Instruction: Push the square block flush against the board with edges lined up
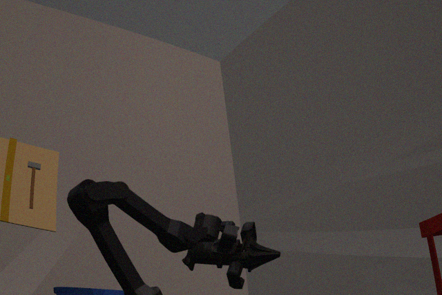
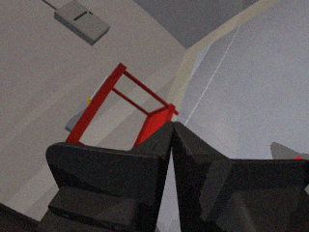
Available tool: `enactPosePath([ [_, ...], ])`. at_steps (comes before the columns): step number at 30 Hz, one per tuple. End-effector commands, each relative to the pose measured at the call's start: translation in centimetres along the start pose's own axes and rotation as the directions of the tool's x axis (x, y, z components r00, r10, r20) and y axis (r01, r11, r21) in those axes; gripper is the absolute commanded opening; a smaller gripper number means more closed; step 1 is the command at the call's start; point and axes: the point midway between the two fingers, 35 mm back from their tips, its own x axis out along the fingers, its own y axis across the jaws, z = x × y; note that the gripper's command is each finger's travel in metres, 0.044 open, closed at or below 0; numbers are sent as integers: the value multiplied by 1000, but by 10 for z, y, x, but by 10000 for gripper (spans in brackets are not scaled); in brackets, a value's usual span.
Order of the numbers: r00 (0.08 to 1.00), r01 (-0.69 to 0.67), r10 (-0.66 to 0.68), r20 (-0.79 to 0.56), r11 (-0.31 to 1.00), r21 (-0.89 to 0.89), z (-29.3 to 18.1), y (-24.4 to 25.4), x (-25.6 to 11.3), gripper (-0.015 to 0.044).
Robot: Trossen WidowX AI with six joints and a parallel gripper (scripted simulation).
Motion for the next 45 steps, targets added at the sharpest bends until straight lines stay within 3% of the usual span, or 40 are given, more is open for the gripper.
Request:
enactPosePath([
  [1,997,70,-69,22,996,-46,10,-1,21,0],
  [11,947,317,-309,82,941,-118,51,-24,87,0],
  [24,802,597,-591,88,796,-97,125,-92,152,0],
  [31,718,696,-693,60,716,-50,161,-130,166,0],
  [45,445,893,-890,-101,432,122,256,-252,164,0],
])
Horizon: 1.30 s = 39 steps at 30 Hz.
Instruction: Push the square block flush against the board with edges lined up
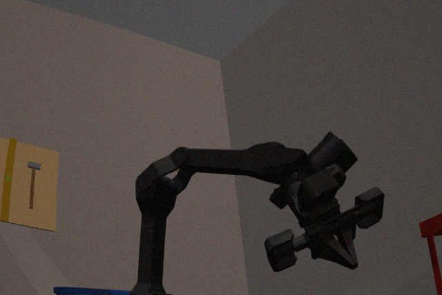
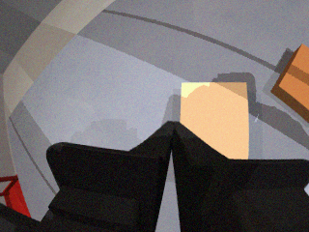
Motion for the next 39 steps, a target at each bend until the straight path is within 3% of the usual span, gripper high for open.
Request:
enactPosePath([
  [1,996,78,-76,-47,996,44,26,-20,22,0],
  [15,931,326,-261,-256,910,257,117,-129,95,0],
  [24,842,468,-277,-464,803,369,153,-223,120,0],
  [29,826,487,-268,-495,783,388,156,-239,124,0],
  [34,826,487,-268,-495,783,388,131,-253,166,0],
  [39,826,487,-268,-495,783,388,129,-253,167,0],
])
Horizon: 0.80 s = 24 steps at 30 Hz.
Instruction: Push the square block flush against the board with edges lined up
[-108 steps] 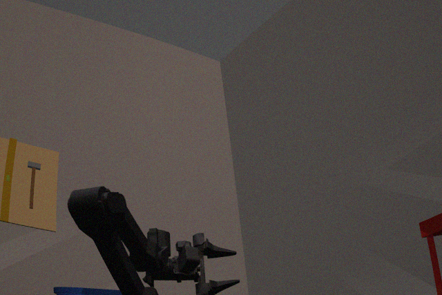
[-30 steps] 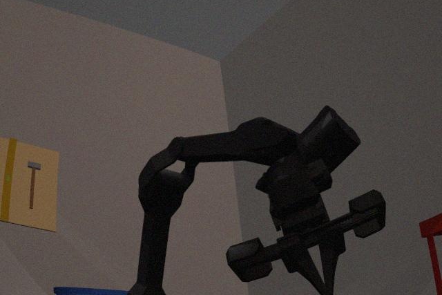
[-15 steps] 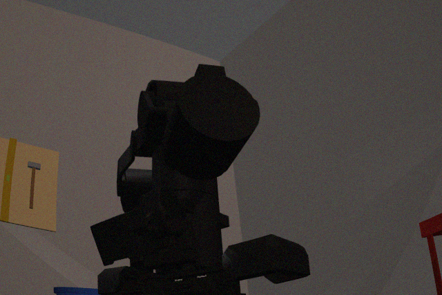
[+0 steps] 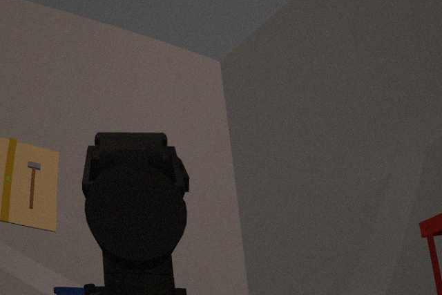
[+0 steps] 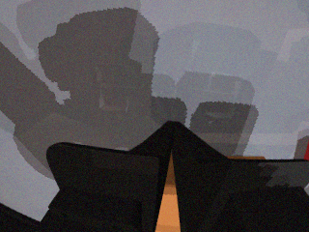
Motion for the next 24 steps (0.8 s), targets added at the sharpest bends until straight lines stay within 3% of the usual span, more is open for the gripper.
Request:
enactPosePath([
  [1,1000,-14,14,7,1000,-3,1,1,-2,0],
  [24,1000,-14,14,5,1000,-3,-28,4,-2,0],
])
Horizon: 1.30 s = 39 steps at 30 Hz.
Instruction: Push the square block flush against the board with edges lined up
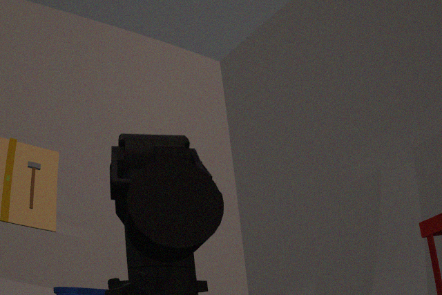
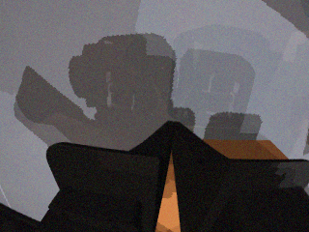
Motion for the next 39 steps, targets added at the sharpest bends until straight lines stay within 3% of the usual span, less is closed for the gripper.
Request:
enactPosePath([
  [1,1000,4,-4,-7,1000,3,-7,0,2,0],
  [39,1000,4,-4,-11,1000,3,-60,0,1,0],
])
